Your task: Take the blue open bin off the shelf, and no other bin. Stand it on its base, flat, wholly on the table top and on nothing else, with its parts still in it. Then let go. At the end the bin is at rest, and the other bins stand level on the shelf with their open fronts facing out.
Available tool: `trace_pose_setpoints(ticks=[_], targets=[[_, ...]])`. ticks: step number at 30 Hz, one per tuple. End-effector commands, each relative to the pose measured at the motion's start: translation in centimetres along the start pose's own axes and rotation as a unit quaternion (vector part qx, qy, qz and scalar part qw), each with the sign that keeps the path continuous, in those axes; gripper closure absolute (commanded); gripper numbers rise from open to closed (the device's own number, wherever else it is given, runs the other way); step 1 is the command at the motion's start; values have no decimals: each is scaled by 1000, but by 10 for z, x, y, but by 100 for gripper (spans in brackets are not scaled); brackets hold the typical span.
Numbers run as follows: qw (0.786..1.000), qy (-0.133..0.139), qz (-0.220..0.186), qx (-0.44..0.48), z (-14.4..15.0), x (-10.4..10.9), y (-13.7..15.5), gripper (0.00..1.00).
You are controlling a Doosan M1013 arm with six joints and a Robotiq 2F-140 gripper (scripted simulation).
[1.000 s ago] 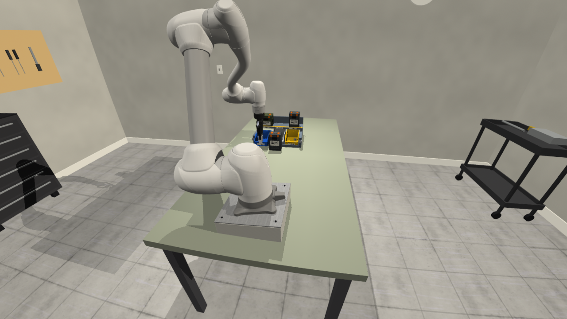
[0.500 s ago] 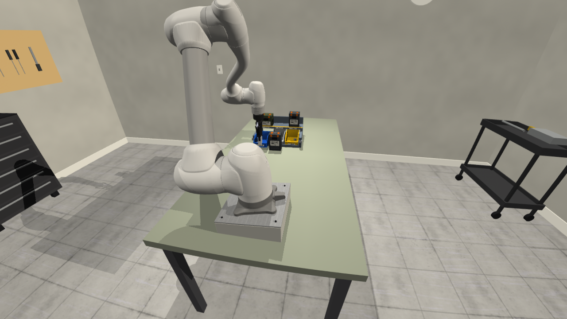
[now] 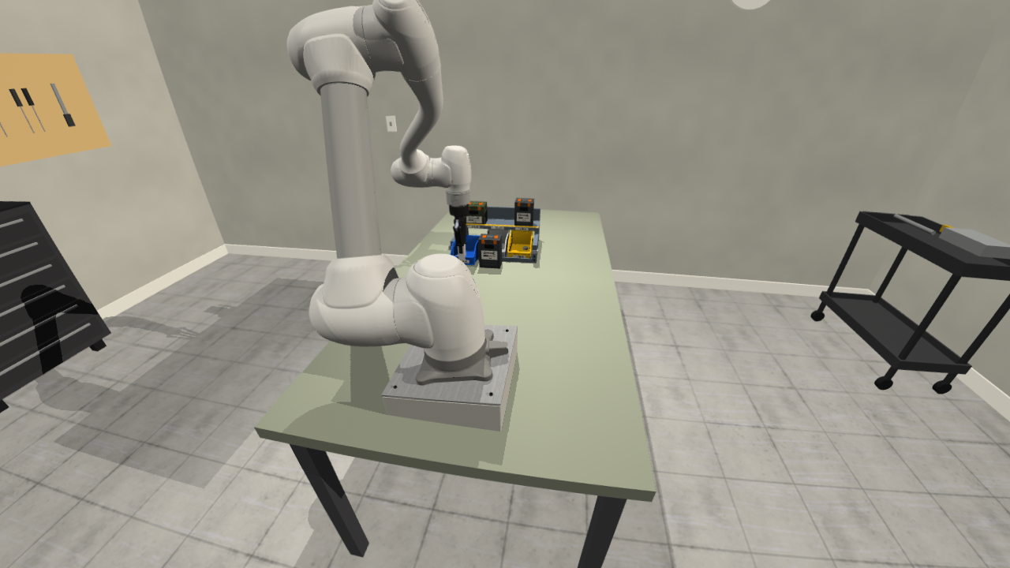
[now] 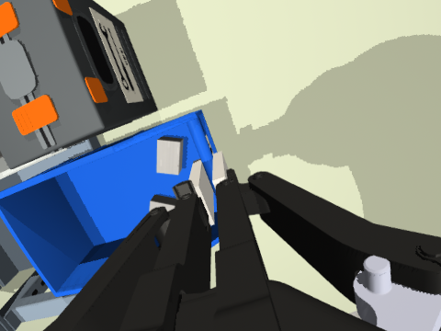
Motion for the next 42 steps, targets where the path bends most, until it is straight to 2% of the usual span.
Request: trace_pose_setpoints(ticks=[1, 3, 15, 20, 42], targets=[[1000, 0, 0, 0, 16, 0, 0, 100], [1000, 0, 0, 0, 28, 0, 0, 100], [1000, 0, 0, 0, 28, 0, 0, 100], [1000, 0, 0, 0, 72, 1, 1, 100], [1000, 0, 0, 0, 68, 1, 1, 100]])
Point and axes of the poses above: the point where the finger pads meet when closed, its own x axis back along the fingers, its own z axis across the jaws, y = z × x, the point moved 4 cm from there along x, back along the fingers, and after that the axes turned 1 degree about x, right-handed, at the moved point
